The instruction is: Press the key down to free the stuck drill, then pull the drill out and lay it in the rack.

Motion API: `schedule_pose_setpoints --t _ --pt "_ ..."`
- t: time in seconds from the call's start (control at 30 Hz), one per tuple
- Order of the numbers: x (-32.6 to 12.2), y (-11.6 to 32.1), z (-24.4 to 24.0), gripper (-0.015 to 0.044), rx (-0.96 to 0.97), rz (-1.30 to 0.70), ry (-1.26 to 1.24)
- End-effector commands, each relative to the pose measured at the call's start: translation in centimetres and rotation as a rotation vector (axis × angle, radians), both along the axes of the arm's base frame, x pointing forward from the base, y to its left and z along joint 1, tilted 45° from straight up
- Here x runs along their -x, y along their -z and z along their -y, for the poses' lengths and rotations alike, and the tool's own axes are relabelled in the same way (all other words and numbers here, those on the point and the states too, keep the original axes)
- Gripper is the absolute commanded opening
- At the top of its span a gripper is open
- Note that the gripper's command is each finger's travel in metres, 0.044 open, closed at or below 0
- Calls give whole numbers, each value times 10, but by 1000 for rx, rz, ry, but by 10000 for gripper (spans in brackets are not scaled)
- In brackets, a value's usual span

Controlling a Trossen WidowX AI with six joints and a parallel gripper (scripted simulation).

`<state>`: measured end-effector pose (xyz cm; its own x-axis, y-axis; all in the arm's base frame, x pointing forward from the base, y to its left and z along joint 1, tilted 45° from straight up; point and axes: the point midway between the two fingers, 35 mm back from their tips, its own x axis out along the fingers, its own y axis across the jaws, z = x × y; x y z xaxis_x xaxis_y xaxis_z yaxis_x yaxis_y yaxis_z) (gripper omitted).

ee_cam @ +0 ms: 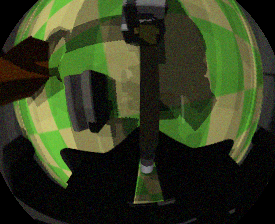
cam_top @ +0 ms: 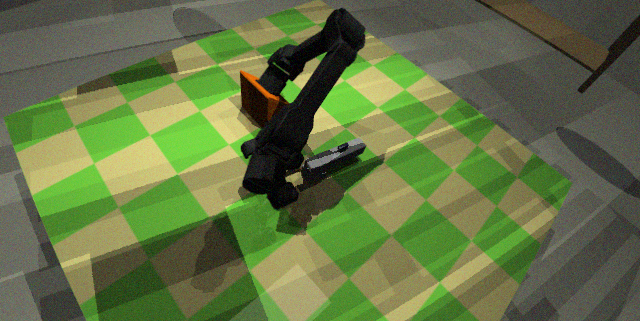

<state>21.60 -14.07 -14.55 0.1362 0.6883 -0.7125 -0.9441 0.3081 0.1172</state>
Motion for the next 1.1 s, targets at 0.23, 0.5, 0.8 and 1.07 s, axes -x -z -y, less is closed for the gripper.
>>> schedule_pose_setpoints --t 0.23,0.5,0.8,1.07 --pt "1 -4 4 0 6 2 -4" --pt "1 -7 5 0 6 2 -4" --pt "1 -9 7 0 6 2 -4" --pt "2 -11 8 0 7 2 -4"
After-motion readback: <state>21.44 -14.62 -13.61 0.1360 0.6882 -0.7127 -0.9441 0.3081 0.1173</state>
